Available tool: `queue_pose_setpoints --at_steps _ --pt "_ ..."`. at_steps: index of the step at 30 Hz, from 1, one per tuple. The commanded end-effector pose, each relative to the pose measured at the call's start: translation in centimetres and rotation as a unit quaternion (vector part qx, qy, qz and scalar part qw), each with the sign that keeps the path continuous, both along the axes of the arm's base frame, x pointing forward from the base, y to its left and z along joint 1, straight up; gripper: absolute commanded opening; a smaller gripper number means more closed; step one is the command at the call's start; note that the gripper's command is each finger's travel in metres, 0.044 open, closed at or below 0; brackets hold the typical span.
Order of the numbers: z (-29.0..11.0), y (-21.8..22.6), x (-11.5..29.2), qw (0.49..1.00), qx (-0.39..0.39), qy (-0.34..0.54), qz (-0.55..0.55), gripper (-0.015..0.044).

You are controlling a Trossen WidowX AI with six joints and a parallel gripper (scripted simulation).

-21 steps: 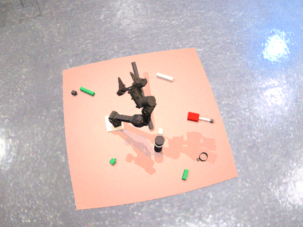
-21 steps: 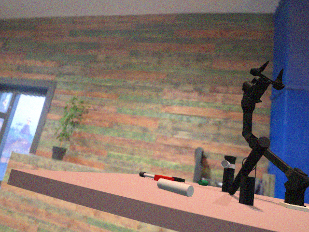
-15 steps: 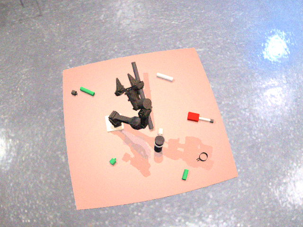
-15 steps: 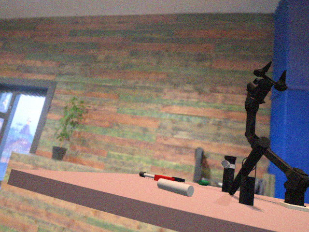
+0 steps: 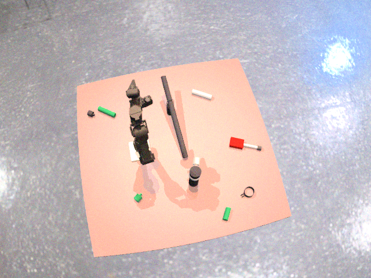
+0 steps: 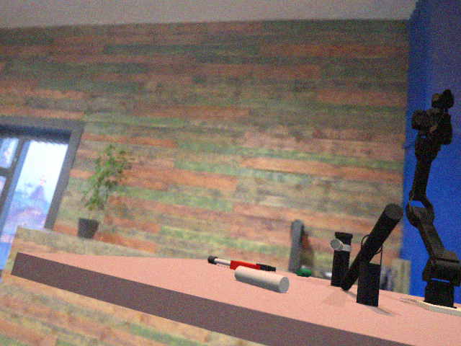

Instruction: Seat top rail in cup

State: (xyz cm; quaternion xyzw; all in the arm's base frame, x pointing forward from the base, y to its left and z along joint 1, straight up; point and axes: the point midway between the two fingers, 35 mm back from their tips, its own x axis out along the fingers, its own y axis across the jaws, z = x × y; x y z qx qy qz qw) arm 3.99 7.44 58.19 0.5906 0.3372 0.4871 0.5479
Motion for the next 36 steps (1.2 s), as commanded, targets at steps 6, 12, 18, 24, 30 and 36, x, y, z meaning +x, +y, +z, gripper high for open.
queue_pose_setpoints --at_steps 6,12,18,24,30,36 --pt "-7.0 4.9 6.0 0.948 -0.229 -0.110 -0.193 0.0440" --pt "-12.3 4.5 11.5 0.871 -0.387 -0.129 -0.274 0.0440" --pt "-17.9 1.2 16.3 0.784 -0.527 -0.104 -0.311 0.0440" --pt "-23.9 -4.2 19.2 0.698 -0.651 -0.047 -0.295 0.0440" --pt "-29.9 -10.6 19.3 0.635 -0.733 0.035 -0.240 0.0440" --pt "-32.3 -13.1 18.4 0.620 -0.753 0.072 -0.210 0.0440"
